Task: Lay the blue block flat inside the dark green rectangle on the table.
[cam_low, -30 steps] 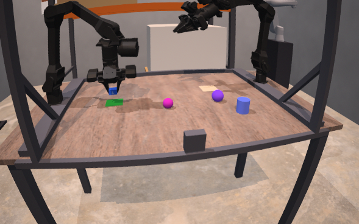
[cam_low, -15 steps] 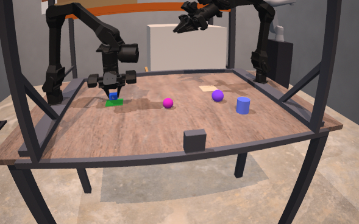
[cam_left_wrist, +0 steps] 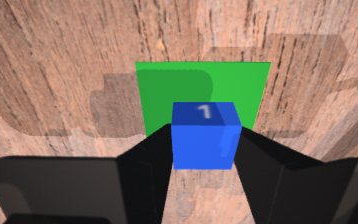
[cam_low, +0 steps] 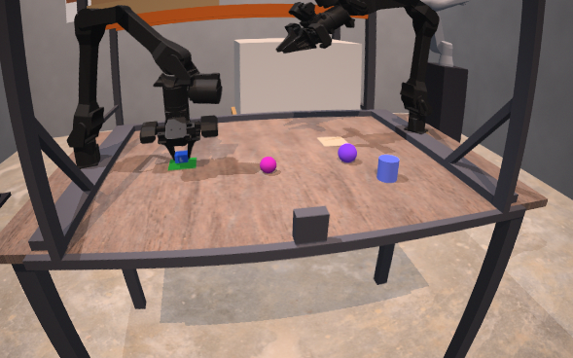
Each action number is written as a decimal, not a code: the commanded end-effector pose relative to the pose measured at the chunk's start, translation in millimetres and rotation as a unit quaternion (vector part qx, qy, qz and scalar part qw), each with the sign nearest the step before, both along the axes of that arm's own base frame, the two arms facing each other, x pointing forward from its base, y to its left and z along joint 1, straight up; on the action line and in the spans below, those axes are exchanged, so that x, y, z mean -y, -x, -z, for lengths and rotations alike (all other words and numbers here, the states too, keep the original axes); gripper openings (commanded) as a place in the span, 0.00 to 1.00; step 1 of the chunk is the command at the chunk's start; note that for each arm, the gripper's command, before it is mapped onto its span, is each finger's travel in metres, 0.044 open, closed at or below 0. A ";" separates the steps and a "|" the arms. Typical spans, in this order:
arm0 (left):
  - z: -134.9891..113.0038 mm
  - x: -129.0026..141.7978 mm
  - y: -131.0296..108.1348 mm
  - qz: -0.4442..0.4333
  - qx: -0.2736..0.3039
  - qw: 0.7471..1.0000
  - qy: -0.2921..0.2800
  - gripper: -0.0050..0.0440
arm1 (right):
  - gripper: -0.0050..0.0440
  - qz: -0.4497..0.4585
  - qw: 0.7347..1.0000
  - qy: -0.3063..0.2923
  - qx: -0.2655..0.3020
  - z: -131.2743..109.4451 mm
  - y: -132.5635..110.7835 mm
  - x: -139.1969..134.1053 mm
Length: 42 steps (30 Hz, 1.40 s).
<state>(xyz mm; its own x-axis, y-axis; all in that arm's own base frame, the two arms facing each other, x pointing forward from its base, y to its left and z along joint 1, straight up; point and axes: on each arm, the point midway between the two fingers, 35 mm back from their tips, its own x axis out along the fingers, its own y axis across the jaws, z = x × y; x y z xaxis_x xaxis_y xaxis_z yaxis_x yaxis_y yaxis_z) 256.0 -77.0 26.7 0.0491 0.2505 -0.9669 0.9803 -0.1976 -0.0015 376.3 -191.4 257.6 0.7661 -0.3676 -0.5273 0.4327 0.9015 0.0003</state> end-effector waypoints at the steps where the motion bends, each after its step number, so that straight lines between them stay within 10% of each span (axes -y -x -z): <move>1: 0.7 0.5 -1.1 0.004 0.003 1.000 0.000 0.00 | 0.51 0.001 1.000 0.005 0.010 -8.9 0.4 -0.2; 27: 2.7 2.2 -4.7 0.002 0.012 1.000 0.005 0.00 | 0.51 0.001 1.000 0.005 0.010 -8.9 0.4 -0.2; 35: 2.7 2.2 -4.7 0.002 0.012 1.000 0.005 0.49 | 0.51 0.001 1.000 0.005 0.010 -8.9 0.4 -0.2; 42: 2.7 2.2 -4.7 0.002 0.012 1.000 0.005 0.51 | 0.51 0.001 1.000 0.005 0.010 -8.9 0.4 -0.2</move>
